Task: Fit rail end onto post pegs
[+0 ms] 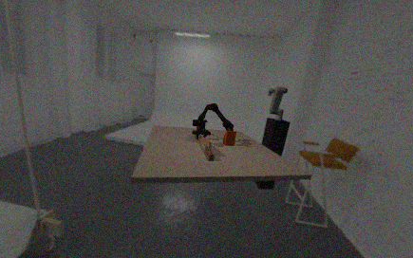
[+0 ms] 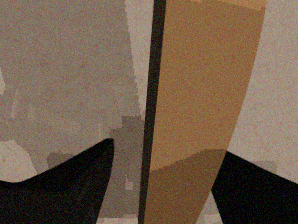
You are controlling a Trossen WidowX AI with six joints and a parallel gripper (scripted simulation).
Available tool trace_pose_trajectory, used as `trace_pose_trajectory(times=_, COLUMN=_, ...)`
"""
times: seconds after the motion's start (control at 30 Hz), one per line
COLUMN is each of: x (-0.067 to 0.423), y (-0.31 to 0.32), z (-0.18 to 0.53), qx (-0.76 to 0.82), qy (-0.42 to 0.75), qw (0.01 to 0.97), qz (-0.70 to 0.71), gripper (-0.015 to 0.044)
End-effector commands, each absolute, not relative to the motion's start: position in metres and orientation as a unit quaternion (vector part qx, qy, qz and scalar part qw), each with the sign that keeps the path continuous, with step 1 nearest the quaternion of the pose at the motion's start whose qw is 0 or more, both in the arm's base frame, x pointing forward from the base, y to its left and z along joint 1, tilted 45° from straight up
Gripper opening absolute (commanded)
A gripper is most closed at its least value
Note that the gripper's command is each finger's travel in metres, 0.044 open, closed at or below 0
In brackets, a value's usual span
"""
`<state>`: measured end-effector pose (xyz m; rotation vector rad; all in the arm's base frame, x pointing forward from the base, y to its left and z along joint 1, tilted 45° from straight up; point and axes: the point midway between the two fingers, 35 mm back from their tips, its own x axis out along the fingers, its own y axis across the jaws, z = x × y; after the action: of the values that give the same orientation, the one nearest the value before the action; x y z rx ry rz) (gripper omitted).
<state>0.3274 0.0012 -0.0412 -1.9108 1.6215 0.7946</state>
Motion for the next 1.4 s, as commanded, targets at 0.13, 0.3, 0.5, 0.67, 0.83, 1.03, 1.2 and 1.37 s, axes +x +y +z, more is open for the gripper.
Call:
trace_pose_trajectory(times=0.13, x=0.3273, y=0.0006, z=-0.0418, qx=-0.704, qy=0.596, qw=0.25, qz=0.293, gripper=0.0046)
trace_pose_trajectory(times=0.3, x=0.3273, y=0.0006, z=-0.0418, qx=-0.704, qy=0.596, qw=0.25, qz=0.293, gripper=0.0013)
trace_pose_trajectory(times=0.5, x=0.3273, y=0.0006, z=-0.0418, qx=-0.704, qy=0.596, qw=0.25, qz=0.293, gripper=0.0)
trace_pose_trajectory(times=0.67, x=0.3273, y=0.0006, z=-0.0418, qx=-0.704, qy=0.596, qw=0.25, qz=0.293, gripper=0.0)
trace_pose_trajectory(times=0.83, x=0.327, y=0.0019, z=-0.0408, qx=-0.704, qy=0.596, qw=0.251, qz=0.293, gripper=0.0)
trace_pose_trajectory(times=1.03, x=0.3267, y=0.004, z=-0.0387, qx=-0.704, qy=0.596, qw=0.251, qz=0.293, gripper=0.0)
trace_pose_trajectory(times=1.2, x=0.3268, y=0.0058, z=-0.0369, qx=-0.704, qy=0.596, qw=0.251, qz=0.293, gripper=0.0)
trace_pose_trajectory(times=1.37, x=0.327, y=0.0077, z=-0.0351, qx=-0.704, qy=0.596, qw=0.251, qz=0.293, gripper=0.0)
